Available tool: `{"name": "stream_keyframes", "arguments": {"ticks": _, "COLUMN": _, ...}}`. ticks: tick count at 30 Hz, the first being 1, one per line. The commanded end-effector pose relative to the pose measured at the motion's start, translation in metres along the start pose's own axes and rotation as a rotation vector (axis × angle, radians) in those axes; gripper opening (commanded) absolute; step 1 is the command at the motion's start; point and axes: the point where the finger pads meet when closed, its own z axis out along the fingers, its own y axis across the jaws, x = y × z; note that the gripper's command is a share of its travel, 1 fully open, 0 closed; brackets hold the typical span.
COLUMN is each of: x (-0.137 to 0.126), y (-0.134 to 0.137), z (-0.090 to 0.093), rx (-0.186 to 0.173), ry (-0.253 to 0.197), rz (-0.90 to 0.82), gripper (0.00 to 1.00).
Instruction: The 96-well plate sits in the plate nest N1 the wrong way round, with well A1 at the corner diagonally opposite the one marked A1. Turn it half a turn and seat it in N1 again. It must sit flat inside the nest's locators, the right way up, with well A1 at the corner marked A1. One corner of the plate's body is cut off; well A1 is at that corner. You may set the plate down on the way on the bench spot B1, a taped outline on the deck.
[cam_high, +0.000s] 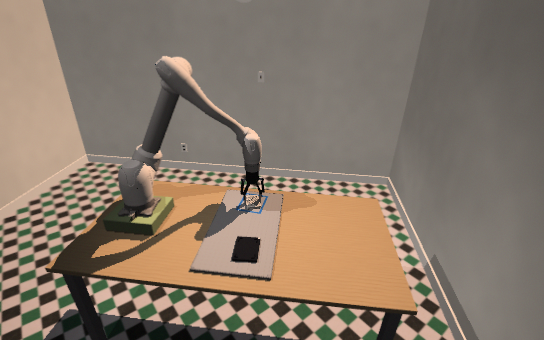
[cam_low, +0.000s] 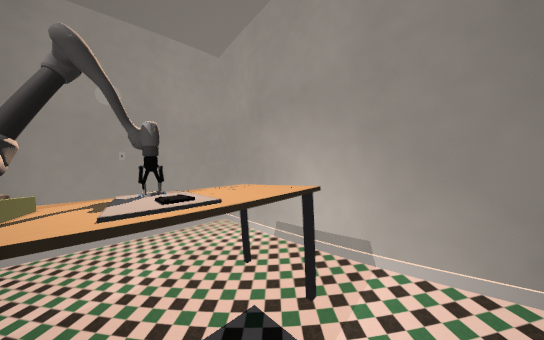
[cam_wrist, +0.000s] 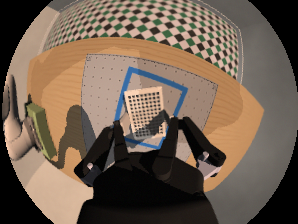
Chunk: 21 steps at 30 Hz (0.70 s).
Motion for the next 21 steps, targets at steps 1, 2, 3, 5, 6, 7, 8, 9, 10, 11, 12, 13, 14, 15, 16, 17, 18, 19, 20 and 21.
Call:
{"name": "stream_keyframes", "arguments": {"ticks": 1, "x": 0.000, "y": 0.000, "z": -0.004, "rx": 0.000, "ry": 0.000, "rz": 0.000, "gripper": 0.00}}
{"name": "stream_keyframes", "arguments": {"ticks": 2, "x": 0.000, "y": 0.000, "z": -0.006, "rx": 0.000, "ry": 0.000, "rz": 0.000, "gripper": 0.00}}
{"name": "stream_keyframes", "arguments": {"ticks": 3, "x": 0.000, "y": 0.000, "z": -0.008, "rx": 0.000, "ry": 0.000, "rz": 0.000, "gripper": 0.00}}
{"name": "stream_keyframes", "arguments": {"ticks": 5, "x": 0.000, "y": 0.000, "z": -0.011, "rx": 0.000, "ry": 0.000, "rz": 0.000, "gripper": 0.00}}
{"name": "stream_keyframes", "arguments": {"ticks": 6, "x": 0.000, "y": 0.000, "z": -0.013, "rx": 0.000, "ry": 0.000, "rz": 0.000, "gripper": 0.00}}
{"name": "stream_keyframes", "arguments": {"ticks": 7, "x": 0.000, "y": 0.000, "z": -0.014, "rx": 0.000, "ry": 0.000, "rz": 0.000, "gripper": 0.00}}
{"name": "stream_keyframes", "arguments": {"ticks": 8, "x": 0.000, "y": 0.000, "z": -0.014, "rx": 0.000, "ry": 0.000, "rz": 0.000, "gripper": 0.00}}
{"name": "stream_keyframes", "arguments": {"ticks": 9, "x": 0.000, "y": 0.000, "z": -0.014, "rx": 0.000, "ry": 0.000, "rz": 0.000, "gripper": 0.00}}
{"name": "stream_keyframes", "arguments": {"ticks": 10, "x": 0.000, "y": 0.000, "z": -0.016, "rx": 0.000, "ry": 0.000, "rz": 0.000, "gripper": 0.00}}
{"name": "stream_keyframes", "arguments": {"ticks": 11, "x": 0.000, "y": 0.000, "z": -0.018, "rx": 0.000, "ry": 0.000, "rz": 0.000, "gripper": 0.00}}
{"name": "stream_keyframes", "arguments": {"ticks": 12, "x": 0.000, "y": 0.000, "z": -0.019, "rx": 0.000, "ry": 0.000, "rz": 0.000, "gripper": 0.00}}
{"name": "stream_keyframes", "arguments": {"ticks": 13, "x": 0.000, "y": 0.000, "z": -0.021, "rx": 0.000, "ry": 0.000, "rz": 0.000, "gripper": 0.00}}
{"name": "stream_keyframes", "arguments": {"ticks": 14, "x": 0.000, "y": 0.000, "z": -0.023, "rx": 0.000, "ry": 0.000, "rz": 0.000, "gripper": 0.00}}
{"name": "stream_keyframes", "arguments": {"ticks": 15, "x": 0.000, "y": 0.000, "z": -0.024, "rx": 0.000, "ry": 0.000, "rz": 0.000, "gripper": 0.00}}
{"name": "stream_keyframes", "arguments": {"ticks": 16, "x": 0.000, "y": 0.000, "z": -0.026, "rx": 0.000, "ry": 0.000, "rz": 0.000, "gripper": 0.00}}
{"name": "stream_keyframes", "arguments": {"ticks": 17, "x": 0.000, "y": 0.000, "z": -0.028, "rx": 0.000, "ry": 0.000, "rz": 0.000, "gripper": 0.00}}
{"name": "stream_keyframes", "arguments": {"ticks": 18, "x": 0.000, "y": 0.000, "z": -0.029, "rx": 0.000, "ry": 0.000, "rz": 0.000, "gripper": 0.00}}
{"name": "stream_keyframes", "arguments": {"ticks": 19, "x": 0.000, "y": 0.000, "z": -0.031, "rx": 0.000, "ry": 0.000, "rz": 0.000, "gripper": 0.00}}
{"name": "stream_keyframes", "arguments": {"ticks": 20, "x": 0.000, "y": 0.000, "z": -0.033, "rx": 0.000, "ry": 0.000, "rz": 0.000, "gripper": 0.00}}
{"name": "stream_keyframes", "arguments": {"ticks": 21, "x": 0.000, "y": 0.000, "z": -0.034, "rx": 0.000, "ry": 0.000, "rz": 0.000, "gripper": 0.00}}
